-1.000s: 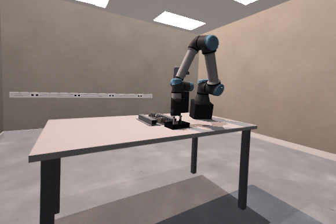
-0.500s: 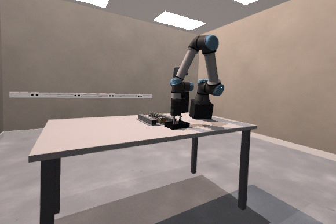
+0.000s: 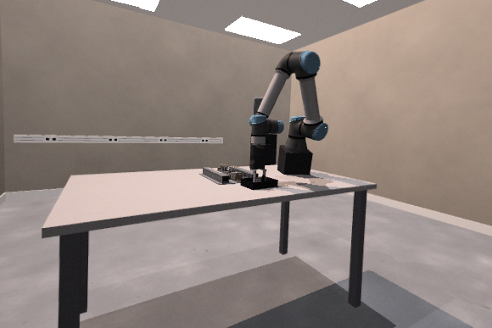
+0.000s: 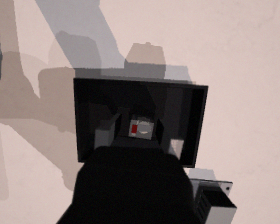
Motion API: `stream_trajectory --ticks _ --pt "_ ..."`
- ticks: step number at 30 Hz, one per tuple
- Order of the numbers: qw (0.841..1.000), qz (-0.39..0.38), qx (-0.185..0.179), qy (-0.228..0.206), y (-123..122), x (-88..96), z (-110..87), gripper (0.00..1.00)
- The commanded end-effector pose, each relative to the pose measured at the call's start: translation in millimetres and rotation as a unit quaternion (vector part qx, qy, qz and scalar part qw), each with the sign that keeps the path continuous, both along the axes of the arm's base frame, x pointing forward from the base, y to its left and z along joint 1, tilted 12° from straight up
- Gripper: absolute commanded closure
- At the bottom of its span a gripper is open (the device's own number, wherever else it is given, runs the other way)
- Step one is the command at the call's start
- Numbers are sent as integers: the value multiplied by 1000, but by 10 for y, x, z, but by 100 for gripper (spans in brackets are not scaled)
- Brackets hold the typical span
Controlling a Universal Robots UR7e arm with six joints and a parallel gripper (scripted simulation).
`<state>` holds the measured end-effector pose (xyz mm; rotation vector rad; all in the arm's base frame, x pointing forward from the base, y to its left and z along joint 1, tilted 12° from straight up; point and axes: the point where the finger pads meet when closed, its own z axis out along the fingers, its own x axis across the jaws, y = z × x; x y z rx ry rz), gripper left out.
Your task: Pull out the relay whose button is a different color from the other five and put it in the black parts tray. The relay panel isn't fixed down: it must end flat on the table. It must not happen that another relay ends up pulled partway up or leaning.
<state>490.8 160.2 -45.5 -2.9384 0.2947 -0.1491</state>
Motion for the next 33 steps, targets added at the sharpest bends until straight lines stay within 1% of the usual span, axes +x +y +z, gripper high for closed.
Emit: stream_trajectory --ticks 1,33 --pt "1000 1 0 0 6 -14 14 2" --pt "1000 1 0 0 -12 -27 118 2"
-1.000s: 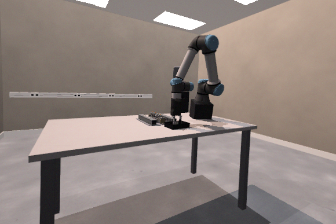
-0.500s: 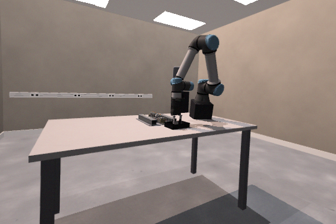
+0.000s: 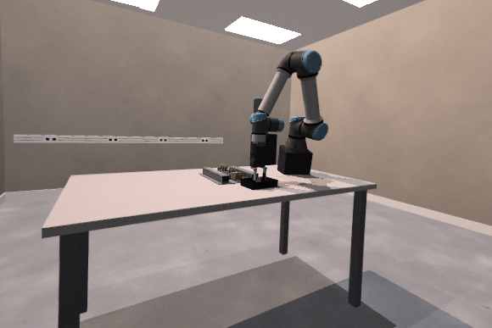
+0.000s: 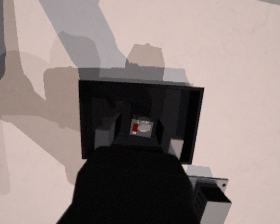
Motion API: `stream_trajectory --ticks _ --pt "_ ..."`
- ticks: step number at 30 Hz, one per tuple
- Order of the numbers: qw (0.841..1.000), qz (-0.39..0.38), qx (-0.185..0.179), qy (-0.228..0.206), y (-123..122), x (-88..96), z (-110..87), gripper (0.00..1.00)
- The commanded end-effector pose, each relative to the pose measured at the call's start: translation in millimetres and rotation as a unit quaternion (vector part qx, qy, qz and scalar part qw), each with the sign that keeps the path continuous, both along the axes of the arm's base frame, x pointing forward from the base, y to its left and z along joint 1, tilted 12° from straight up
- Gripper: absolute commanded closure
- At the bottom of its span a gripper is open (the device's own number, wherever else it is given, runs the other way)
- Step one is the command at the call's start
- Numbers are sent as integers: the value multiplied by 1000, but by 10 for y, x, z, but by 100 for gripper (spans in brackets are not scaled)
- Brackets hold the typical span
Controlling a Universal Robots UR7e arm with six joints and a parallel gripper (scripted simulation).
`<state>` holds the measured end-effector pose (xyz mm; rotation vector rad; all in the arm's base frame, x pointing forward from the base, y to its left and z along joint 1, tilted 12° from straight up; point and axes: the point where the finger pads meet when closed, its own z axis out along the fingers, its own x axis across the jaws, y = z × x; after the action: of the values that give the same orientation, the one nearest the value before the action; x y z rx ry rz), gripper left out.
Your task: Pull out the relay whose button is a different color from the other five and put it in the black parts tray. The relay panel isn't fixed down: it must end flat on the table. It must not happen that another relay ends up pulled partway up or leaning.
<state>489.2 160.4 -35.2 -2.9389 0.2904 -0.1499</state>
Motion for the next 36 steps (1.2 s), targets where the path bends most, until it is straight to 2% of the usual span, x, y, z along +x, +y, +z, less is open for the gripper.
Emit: stream_trajectory --ticks 1,36 --pt "1000 -1 0 0 -15 -11 20 2" --pt "1000 -1 0 0 -39 -28 160 2"
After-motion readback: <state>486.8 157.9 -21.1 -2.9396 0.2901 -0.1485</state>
